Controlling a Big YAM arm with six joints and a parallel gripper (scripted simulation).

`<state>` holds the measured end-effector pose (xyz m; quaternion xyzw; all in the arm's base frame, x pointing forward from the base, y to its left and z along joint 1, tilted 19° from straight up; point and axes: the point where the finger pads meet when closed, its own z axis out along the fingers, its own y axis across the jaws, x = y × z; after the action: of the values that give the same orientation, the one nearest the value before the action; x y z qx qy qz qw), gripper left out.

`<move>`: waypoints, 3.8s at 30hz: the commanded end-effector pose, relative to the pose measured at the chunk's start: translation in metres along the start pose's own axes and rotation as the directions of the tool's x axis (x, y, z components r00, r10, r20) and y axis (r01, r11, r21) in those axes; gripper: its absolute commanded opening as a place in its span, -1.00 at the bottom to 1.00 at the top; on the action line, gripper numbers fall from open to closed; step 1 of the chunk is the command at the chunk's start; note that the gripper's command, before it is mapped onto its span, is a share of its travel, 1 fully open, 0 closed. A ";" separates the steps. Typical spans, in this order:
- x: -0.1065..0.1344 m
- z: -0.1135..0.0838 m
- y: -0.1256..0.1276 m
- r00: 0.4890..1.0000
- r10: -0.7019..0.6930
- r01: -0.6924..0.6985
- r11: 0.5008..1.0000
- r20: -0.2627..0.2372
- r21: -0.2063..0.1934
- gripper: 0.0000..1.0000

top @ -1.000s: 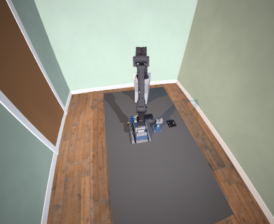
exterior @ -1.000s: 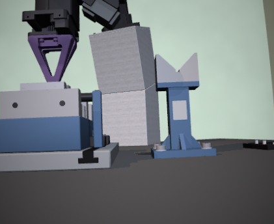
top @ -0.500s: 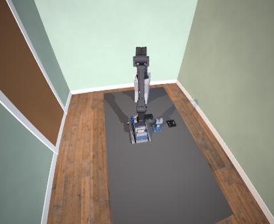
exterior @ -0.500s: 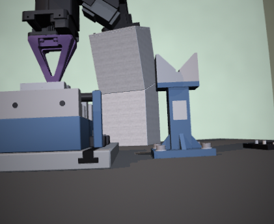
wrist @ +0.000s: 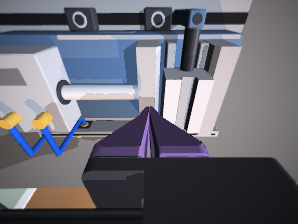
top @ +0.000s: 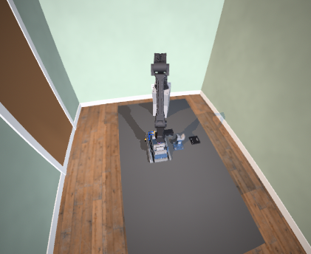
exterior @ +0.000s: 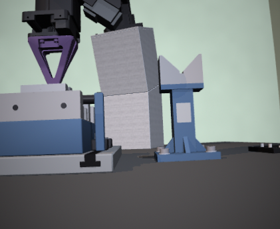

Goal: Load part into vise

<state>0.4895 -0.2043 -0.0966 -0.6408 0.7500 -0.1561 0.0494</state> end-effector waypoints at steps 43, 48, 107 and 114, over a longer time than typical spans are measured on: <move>0.009 -0.004 -0.013 1.000 0.000 0.000 1.000 -0.005 0.024 -1.00; 0.008 -0.003 -0.010 1.000 0.000 0.000 1.000 -0.004 0.017 -1.00; 0.006 -0.003 -0.005 1.000 -0.001 0.001 1.000 -0.003 0.015 -1.00; 0.007 -0.003 -0.006 1.000 0.000 0.001 1.000 -0.004 0.018 -1.00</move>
<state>0.4903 -0.2047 -0.0961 -0.6409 0.7498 -0.1567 0.0498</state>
